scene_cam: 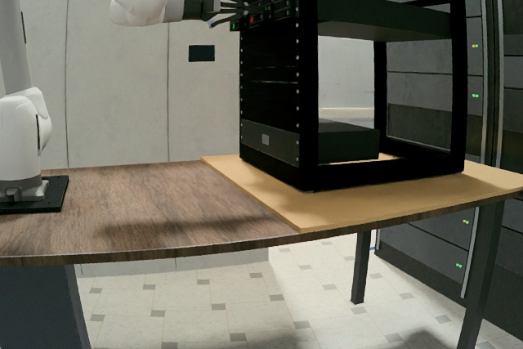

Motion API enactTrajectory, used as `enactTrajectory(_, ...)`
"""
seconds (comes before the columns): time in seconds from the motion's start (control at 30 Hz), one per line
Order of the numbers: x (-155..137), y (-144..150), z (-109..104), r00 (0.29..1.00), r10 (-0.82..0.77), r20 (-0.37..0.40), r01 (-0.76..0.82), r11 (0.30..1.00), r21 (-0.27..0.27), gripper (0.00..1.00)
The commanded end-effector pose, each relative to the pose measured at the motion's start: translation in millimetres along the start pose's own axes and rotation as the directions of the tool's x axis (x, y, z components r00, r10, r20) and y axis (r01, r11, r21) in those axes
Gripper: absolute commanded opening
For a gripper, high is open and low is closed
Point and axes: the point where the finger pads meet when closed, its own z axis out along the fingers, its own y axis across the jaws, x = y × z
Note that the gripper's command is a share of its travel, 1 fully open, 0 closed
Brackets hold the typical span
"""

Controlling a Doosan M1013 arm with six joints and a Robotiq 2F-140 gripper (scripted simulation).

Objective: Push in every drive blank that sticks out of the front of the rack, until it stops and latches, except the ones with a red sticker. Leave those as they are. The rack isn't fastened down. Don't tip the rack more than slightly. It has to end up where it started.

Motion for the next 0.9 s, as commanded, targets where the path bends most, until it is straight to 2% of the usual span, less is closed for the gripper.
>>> enactTrajectory(0.0, 0.0, -1.0, 0.1, 1.0, 0.0, 0.0, 0.0, 1.0, 0.001, 0.1)
enactTrajectory(0.87, 0.0, -1.0, 5.9, 1.0, 0.0, 0.0, 0.0, 1.0, 0.001, 0.1)
